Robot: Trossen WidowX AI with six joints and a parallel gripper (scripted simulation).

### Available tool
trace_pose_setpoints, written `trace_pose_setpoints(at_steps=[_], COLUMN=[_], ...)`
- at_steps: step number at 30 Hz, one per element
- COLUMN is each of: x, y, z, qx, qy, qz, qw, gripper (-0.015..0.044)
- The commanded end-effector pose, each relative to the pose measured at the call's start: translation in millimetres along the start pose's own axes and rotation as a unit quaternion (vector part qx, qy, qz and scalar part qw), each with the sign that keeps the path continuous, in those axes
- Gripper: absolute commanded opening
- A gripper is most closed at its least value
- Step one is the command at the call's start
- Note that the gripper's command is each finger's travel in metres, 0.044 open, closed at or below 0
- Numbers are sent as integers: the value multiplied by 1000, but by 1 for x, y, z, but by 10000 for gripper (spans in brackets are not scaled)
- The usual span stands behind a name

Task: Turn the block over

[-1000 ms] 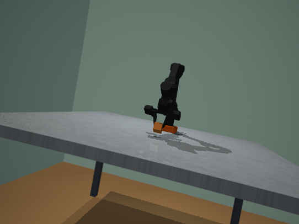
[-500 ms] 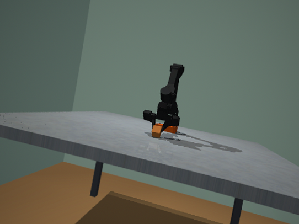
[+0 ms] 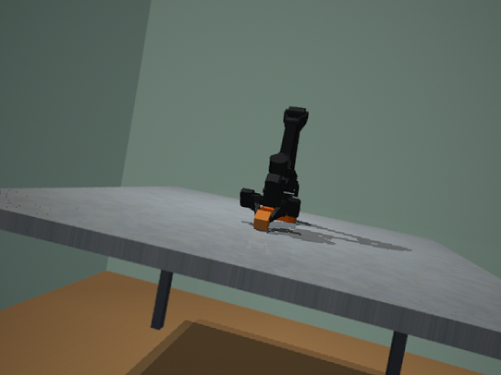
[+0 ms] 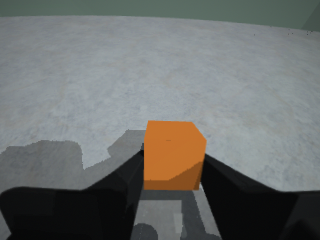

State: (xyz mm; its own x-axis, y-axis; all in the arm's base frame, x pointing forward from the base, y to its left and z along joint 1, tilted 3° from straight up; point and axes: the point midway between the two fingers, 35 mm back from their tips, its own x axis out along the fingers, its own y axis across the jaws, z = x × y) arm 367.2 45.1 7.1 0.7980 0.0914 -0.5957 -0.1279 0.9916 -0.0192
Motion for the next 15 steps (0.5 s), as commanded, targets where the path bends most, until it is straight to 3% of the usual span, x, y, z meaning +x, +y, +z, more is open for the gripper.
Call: trace_pose_setpoints(at_steps=[1,15], x=[-5,-11], y=[0,0], z=[-4,-3], qx=[-2,-2], qy=[-27,-59], qz=[1,1], qw=[1000,998], gripper=[0,0])
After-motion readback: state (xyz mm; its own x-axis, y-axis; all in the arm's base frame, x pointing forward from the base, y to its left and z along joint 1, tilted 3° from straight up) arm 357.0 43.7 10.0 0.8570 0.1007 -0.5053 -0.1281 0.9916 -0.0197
